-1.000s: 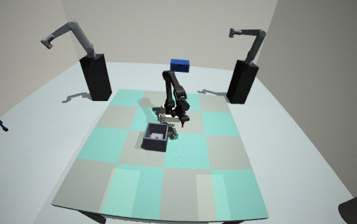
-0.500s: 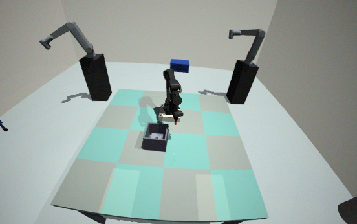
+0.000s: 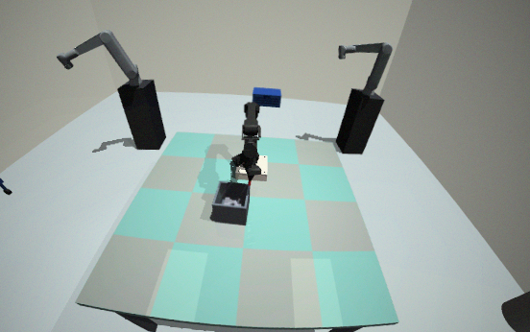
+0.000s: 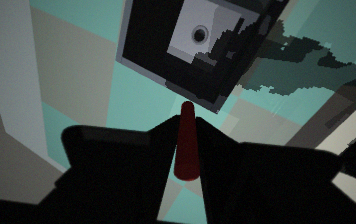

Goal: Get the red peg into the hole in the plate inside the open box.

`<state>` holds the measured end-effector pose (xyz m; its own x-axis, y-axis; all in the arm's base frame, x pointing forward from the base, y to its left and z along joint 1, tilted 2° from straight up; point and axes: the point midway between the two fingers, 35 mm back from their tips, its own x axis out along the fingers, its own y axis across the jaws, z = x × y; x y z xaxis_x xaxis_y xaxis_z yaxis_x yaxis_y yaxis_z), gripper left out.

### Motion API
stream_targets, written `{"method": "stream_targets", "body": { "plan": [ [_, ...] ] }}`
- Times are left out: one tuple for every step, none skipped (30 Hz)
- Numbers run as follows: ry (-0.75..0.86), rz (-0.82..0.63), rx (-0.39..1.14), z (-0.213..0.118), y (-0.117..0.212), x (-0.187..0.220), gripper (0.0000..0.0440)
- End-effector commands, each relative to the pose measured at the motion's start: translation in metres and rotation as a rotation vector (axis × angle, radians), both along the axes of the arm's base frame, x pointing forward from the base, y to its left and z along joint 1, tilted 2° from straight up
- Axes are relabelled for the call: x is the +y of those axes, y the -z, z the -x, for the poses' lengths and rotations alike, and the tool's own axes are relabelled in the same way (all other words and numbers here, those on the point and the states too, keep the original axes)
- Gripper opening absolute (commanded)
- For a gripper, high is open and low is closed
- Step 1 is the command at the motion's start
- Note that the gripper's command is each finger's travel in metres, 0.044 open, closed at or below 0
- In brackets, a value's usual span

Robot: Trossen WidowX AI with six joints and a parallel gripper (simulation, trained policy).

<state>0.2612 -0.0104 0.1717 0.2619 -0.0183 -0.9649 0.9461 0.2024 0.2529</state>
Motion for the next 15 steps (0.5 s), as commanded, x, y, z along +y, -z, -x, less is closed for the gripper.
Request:
{"method": "stream_targets", "body": {
  "plan": [
    [0.007, 0.014, 0.011, -0.004, 0.000, -0.013, 0.0000],
    [0.009, 0.015, 0.015, -0.005, 0.000, -0.016, 0.0000],
    [0.011, 0.017, 0.019, -0.006, 0.001, -0.018, 0.0000],
    [0.012, 0.018, 0.022, -0.006, 0.002, -0.021, 0.0000],
    [0.014, 0.018, 0.026, -0.007, 0.002, -0.024, 0.0000],
    [0.015, 0.019, 0.029, -0.008, 0.003, -0.026, 0.0000],
    [0.016, 0.019, 0.032, -0.009, 0.004, -0.029, 0.0000],
    [0.017, 0.020, 0.036, -0.010, 0.005, -0.031, 0.0000],
    [0.018, 0.020, 0.039, -0.010, 0.006, -0.033, 0.0000],
    [0.019, 0.020, 0.042, -0.011, 0.007, -0.036, 0.0000],
    [0.020, 0.019, 0.045, -0.012, 0.008, -0.038, 0.0000],
    [0.020, 0.019, 0.048, -0.013, 0.009, -0.040, 0.0000],
    [0.020, 0.019, 0.050, -0.014, 0.010, -0.042, 0.0000],
    [0.021, 0.019, 0.053, -0.015, 0.011, -0.045, 0.0000],
    [0.021, 0.019, 0.057, -0.015, 0.012, -0.047, 0.0000]
  ]
}}
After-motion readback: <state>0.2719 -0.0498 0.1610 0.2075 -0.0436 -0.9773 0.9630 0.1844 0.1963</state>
